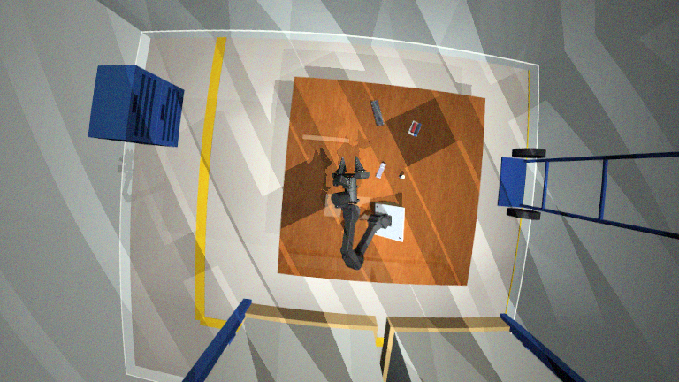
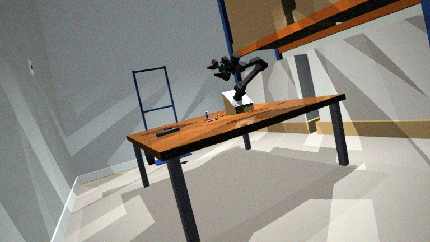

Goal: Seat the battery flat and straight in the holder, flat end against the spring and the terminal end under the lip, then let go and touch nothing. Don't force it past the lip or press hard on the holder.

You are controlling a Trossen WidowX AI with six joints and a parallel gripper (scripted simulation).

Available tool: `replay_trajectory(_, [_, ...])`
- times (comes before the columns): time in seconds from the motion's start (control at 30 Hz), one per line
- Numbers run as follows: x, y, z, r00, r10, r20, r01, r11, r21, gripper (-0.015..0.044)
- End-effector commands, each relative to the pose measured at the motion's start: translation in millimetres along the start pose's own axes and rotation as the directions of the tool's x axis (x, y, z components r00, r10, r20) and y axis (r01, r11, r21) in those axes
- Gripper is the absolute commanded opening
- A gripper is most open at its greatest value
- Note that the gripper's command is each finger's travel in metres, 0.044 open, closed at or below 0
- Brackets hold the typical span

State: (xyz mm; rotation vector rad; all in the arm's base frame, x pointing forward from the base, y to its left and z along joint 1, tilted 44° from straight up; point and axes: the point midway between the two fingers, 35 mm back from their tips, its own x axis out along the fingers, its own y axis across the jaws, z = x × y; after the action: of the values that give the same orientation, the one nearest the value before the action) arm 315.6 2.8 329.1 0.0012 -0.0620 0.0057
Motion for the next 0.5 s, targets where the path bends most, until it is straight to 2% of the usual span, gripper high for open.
replay_trajectory(0.0, [1, 0, -1, 1.000, -0.001, -0.006, 0.001, 1.000, -0.003, 0.0374])
replay_trajectory(0.1, [13, -8, -20, 0.995, -0.008, -0.097, 0.004, 0.999, -0.043, 0.0295])
replay_trajectory(0.2, [32, -26, -61, 0.958, -0.022, -0.286, -0.009, 0.994, -0.109, 0.0216])
replay_trajectory(0.33, [48, -51, -120, 0.851, -0.021, -0.525, -0.100, 0.975, -0.200, 0.0111])
replay_trajectory(0.47, [51, -76, -178, 0.698, 0.013, -0.716, -0.240, 0.946, -0.217, 0.0006])
